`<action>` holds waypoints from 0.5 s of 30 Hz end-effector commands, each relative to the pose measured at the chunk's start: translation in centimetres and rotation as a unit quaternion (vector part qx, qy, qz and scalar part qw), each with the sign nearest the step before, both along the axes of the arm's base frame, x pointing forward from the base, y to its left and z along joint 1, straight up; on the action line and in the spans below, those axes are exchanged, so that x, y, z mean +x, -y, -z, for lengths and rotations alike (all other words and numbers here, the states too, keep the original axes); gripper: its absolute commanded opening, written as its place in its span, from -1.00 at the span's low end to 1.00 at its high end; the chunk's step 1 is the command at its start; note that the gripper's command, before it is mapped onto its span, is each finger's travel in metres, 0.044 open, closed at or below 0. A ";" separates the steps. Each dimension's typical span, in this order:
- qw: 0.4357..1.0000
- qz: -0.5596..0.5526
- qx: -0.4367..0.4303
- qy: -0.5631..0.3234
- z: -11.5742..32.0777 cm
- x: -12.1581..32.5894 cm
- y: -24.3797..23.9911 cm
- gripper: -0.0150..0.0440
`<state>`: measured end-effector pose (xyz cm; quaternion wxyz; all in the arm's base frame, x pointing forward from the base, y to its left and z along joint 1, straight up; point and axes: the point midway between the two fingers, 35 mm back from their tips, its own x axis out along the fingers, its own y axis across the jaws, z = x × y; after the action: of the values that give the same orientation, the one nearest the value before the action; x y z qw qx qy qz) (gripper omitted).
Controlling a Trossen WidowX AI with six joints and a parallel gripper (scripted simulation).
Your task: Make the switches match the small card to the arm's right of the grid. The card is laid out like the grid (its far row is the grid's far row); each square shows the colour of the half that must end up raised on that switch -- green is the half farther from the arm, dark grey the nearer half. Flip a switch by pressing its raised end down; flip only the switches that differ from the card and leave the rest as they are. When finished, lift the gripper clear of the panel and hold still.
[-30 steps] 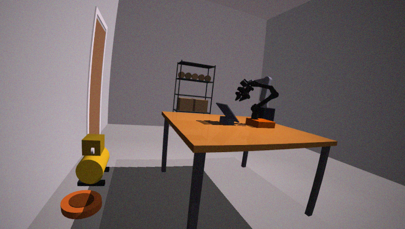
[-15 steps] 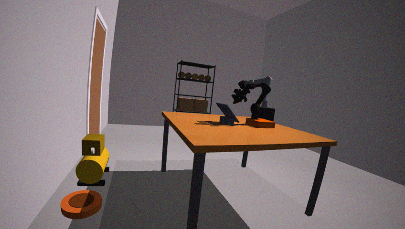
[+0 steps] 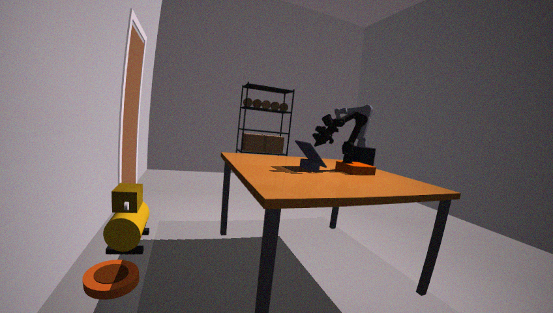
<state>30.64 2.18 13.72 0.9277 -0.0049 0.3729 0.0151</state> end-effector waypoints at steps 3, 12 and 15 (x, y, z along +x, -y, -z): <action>1.000 0.002 0.000 0.000 0.5 0.5 0.1 -0.49; 1.000 0.002 0.000 0.000 1.1 1.0 0.0 -0.49; 1.000 0.002 0.000 0.000 1.1 1.0 0.0 -0.49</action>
<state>31.60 2.18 12.71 0.9278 -0.0044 0.3728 0.0138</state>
